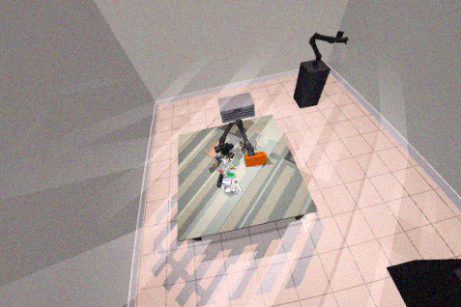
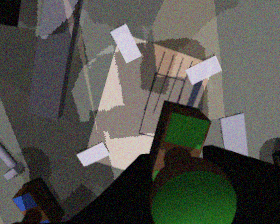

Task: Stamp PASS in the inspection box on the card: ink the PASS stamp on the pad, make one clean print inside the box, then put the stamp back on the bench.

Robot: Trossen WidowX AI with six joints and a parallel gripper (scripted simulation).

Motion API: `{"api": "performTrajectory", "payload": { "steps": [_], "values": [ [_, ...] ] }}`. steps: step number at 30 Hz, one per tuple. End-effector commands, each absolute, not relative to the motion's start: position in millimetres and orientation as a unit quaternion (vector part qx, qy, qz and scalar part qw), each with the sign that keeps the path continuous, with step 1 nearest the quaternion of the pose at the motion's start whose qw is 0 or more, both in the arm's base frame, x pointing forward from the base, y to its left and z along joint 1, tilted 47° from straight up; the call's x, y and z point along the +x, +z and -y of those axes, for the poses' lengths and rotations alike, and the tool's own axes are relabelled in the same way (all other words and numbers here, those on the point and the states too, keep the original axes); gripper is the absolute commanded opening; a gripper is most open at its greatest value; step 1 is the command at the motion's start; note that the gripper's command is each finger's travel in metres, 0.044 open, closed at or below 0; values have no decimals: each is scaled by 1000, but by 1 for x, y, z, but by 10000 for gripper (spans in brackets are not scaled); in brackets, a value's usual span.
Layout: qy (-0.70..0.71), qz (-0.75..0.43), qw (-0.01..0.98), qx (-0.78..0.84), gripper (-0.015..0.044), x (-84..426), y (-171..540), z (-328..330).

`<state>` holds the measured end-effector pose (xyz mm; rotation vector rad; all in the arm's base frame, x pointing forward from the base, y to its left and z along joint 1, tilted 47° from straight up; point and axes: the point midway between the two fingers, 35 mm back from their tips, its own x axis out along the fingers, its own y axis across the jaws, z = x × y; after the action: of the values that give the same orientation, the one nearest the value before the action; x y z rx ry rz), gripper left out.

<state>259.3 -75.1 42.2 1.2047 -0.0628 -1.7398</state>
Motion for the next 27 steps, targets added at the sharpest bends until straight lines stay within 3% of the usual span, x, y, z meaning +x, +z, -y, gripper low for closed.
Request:
{"api": "performTrajectory", "payload": {
  "steps": [1, 27],
  "values": [
    [-718, 26, 491, 493, 0, 258, 40, 79],
    [-718, 27, 490, 494, 0, 257, 28, 91]
  ]
}}
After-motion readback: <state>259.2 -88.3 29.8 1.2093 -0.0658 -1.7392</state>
